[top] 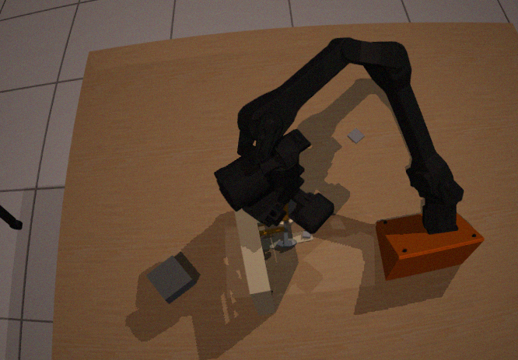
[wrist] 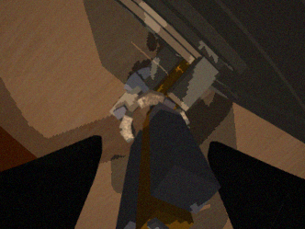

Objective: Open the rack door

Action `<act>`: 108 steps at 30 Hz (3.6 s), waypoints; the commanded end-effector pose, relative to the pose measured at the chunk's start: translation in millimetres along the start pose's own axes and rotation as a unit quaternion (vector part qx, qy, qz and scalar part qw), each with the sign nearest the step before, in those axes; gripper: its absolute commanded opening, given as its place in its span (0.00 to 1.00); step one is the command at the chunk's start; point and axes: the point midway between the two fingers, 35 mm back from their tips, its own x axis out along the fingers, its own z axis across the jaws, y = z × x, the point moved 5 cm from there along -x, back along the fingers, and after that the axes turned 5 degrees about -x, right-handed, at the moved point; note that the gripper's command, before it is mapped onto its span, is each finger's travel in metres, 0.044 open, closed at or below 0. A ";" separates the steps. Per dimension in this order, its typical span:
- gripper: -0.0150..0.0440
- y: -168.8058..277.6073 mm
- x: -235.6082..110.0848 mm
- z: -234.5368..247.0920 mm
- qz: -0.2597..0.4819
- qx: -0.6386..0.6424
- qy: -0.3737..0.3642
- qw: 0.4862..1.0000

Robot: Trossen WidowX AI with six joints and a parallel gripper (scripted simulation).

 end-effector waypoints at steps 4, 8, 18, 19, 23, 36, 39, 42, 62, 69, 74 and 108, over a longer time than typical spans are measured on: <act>0.75 -0.4 0.2 -0.1 0.000 -0.165 0.000 0.986; 0.75 -0.4 0.2 -0.1 0.000 -0.261 0.000 0.965; 0.75 -0.4 0.2 0.0 0.000 -0.490 0.000 0.872; 0.75 -0.4 0.2 0.0 0.000 -0.508 0.000 0.861; 0.75 -0.4 0.2 0.0 0.000 -0.522 0.000 0.853; 0.62 -0.4 0.2 0.0 0.000 -0.522 0.000 0.853; 0.59 -0.4 0.2 0.0 0.000 -0.522 0.000 0.853; 0.55 -0.4 0.2 0.0 0.000 -0.522 0.000 0.853; 0.33 -0.4 0.2 0.0 0.000 -0.522 0.000 0.853; 0.29 -0.4 0.2 0.1 0.000 -0.521 0.000 0.854; 0.29 1.0 0.2 3.4 0.000 -0.485 0.000 0.875; 0.29 14.5 0.2 50.1 0.000 -0.205 -0.001 0.979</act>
